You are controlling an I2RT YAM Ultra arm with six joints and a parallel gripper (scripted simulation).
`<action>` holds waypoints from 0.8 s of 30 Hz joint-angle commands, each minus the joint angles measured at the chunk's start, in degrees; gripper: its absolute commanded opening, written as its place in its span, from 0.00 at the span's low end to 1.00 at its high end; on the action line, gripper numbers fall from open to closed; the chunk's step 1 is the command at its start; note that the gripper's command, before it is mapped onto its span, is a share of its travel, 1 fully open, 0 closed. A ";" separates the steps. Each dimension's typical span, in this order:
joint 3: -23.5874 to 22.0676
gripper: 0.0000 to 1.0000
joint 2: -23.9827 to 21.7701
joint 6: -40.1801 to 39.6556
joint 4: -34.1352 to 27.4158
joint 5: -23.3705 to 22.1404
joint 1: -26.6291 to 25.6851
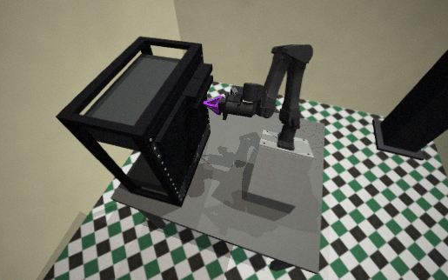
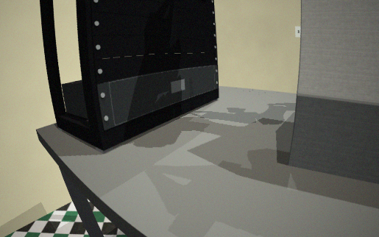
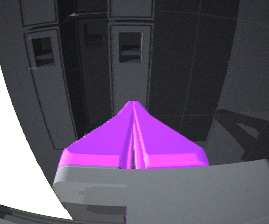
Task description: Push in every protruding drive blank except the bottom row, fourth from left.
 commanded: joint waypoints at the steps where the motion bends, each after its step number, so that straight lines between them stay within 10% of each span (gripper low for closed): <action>1: 2.57 0.00 -1.67 -0.72 0.66 -0.81 1.00; 24: 4.53 0.00 0.36 -0.81 -1.83 -2.22 -0.53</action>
